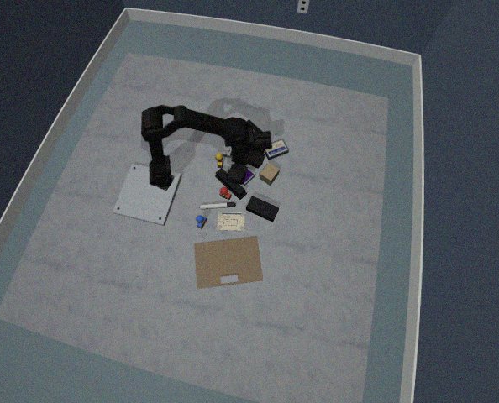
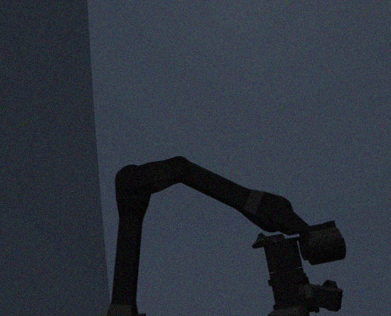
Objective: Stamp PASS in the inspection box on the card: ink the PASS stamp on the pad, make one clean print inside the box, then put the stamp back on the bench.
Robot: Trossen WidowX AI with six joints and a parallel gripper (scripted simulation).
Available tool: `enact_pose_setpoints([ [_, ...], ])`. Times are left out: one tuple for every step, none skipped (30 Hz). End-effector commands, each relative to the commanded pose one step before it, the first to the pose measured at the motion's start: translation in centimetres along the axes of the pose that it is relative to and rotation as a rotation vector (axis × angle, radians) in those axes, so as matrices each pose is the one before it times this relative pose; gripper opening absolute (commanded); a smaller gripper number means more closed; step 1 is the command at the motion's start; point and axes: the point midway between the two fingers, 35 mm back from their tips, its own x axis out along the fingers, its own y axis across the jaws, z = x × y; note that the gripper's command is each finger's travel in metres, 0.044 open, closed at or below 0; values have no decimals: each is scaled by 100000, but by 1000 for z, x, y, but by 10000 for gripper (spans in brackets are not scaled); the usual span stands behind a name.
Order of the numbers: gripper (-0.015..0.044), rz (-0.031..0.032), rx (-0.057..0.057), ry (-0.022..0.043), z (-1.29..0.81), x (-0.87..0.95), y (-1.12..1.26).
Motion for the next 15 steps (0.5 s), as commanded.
enact_pose_setpoints([
  [0,293,-64,277,16,73,72],
  [0,0,0,0,1,-50,1],
  [0,0,0,0,1,-50,1],
  [0,0,0,0,1,-50,1],
  [0,0,0,0,1,-50,1],
  [0,0,0,0,1,-48,1],
  [0,0,0,0,1,-48,1],
  [0,0,0,0,1,-48,1],
  [0,0,0,0,0,-48,1],
  [0,0,0,0,0,-48,1],
  [0,0,0,0,0,-48,1],
  [0,0,0,0,0,-48,1],
  [0,0,0,0,0,-48,0],
  [0,0,0,0,0,-48,0],
  [0,0,0,0,0,-48,0],
])
